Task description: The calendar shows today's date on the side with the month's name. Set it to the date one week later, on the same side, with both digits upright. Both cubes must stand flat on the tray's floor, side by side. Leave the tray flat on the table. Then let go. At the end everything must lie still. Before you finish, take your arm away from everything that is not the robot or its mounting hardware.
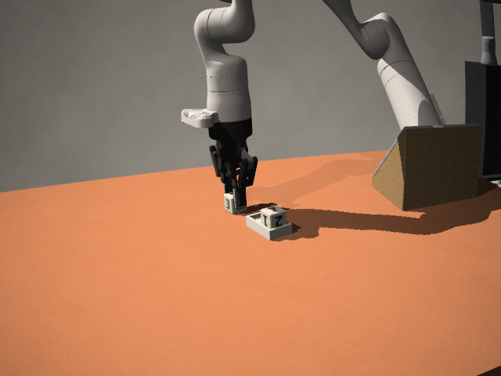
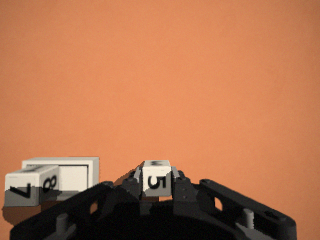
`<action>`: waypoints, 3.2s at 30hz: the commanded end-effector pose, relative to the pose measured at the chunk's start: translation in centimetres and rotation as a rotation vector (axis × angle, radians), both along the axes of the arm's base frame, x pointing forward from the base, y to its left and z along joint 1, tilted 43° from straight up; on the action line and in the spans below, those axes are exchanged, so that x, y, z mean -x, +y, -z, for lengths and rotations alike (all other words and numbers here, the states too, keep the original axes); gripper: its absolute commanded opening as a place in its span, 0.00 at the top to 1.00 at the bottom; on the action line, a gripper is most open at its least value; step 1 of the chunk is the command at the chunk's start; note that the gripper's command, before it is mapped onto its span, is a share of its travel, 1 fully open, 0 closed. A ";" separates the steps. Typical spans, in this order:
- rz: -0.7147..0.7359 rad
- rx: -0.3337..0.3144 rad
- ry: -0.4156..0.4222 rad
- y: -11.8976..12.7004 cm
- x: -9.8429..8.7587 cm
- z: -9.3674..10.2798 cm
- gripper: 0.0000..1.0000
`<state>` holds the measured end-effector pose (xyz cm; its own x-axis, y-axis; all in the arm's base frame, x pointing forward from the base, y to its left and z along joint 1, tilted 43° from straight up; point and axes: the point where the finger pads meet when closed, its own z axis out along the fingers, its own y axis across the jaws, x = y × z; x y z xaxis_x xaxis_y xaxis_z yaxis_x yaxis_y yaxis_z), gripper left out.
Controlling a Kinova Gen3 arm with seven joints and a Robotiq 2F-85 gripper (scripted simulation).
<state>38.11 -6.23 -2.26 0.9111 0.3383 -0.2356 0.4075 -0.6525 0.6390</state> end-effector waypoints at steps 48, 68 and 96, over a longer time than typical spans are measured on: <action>-0.001 -0.001 -0.001 1.7 0.1 -1.8 0.54; -0.001 -0.001 -0.001 6.2 0.5 -6.6 0.54; -0.001 -0.001 -0.001 6.2 0.5 -6.6 0.00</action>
<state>37.55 -0.13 4.34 0.9113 0.3379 -0.2353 0.4070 -0.6526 0.6391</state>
